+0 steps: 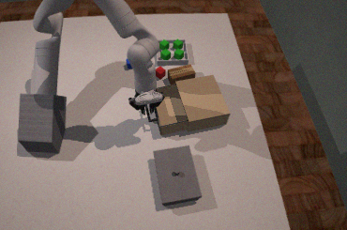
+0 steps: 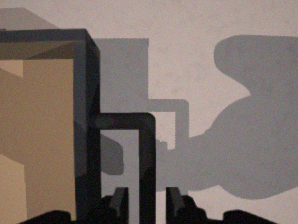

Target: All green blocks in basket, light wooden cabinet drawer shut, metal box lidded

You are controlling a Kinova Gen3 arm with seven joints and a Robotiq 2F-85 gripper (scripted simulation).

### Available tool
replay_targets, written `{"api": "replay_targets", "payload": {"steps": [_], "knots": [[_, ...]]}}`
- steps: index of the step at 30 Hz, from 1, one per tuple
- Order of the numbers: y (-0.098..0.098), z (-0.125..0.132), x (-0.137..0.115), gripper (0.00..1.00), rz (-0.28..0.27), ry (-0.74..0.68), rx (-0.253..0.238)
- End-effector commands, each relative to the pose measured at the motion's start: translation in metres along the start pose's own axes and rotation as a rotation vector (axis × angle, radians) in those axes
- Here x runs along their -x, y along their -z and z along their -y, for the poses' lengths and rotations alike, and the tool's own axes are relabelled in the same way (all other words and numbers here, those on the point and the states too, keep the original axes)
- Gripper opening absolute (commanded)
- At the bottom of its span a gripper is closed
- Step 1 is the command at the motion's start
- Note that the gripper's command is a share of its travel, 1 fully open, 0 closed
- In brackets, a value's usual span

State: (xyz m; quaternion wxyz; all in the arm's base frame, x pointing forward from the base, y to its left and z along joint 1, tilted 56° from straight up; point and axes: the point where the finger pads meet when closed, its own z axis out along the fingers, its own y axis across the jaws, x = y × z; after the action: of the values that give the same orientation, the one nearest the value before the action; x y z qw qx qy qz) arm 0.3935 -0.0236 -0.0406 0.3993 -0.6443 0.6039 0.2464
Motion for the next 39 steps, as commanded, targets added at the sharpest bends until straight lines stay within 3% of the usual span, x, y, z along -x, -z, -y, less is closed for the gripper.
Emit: {"api": "replay_targets", "payload": {"steps": [1, 39], "knots": [[0.001, 0.000, 0.000, 0.30, -0.001, 0.000, -0.001], [0.003, 0.028, 0.000, 0.30, -0.001, 0.000, -0.001]]}}
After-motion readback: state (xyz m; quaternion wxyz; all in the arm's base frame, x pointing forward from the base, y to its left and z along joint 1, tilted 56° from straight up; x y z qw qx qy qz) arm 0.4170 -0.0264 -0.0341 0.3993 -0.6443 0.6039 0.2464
